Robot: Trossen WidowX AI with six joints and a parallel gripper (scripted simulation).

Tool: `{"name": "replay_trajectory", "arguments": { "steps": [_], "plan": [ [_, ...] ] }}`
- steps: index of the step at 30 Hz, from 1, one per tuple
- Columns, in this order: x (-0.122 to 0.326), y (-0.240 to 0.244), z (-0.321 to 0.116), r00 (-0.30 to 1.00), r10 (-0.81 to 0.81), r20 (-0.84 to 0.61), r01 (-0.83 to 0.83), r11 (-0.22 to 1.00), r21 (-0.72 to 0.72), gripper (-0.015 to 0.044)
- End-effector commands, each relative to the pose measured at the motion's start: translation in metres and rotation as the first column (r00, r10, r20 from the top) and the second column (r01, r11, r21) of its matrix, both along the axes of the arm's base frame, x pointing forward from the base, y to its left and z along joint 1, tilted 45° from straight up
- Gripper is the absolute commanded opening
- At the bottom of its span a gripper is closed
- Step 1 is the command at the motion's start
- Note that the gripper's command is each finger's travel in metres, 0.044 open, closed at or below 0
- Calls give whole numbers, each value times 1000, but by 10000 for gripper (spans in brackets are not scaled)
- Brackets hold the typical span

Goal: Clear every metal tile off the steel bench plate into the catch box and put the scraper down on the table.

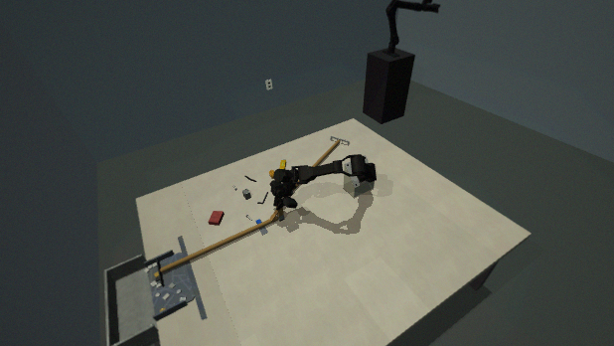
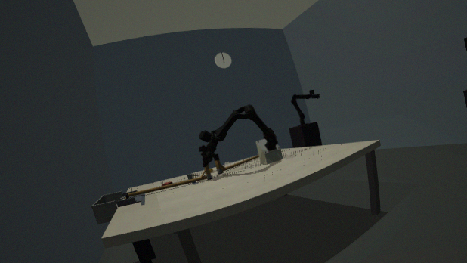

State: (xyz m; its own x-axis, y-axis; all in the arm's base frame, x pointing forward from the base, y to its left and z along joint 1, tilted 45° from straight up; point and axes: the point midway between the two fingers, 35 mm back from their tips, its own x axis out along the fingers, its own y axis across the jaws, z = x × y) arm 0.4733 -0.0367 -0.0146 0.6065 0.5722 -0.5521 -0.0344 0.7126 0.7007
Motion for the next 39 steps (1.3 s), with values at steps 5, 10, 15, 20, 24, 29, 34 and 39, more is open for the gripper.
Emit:
{"name": "replay_trajectory", "arguments": {
  "steps": [5, 10, 15, 20, 24, 29, 34, 39],
  "plan": [
    [16, -2, 3, 1000, -9, 6, 9, 1000, -3, 0],
    [24, -2, 3, 1000, -9, 7, 9, 1000, -2, 0],
    [31, -1, 4, 1000, -9, 7, 9, 1000, -2, 0],
    [39, 0, 4, 1000, -9, 8, 9, 1000, -2, 0],
    [45, 1, 5, 1000, -9, 8, 9, 1000, -2, 0],
    [44, 3, 3, 1000, -3, 3, 3, 1000, 1, 0],
    [44, 3, 3, 1000, -3, 3, 3, 1000, 1, 0],
    [44, 3, 3, 1000, -3, 3, 3, 1000, 1, 0]
  ]
}}
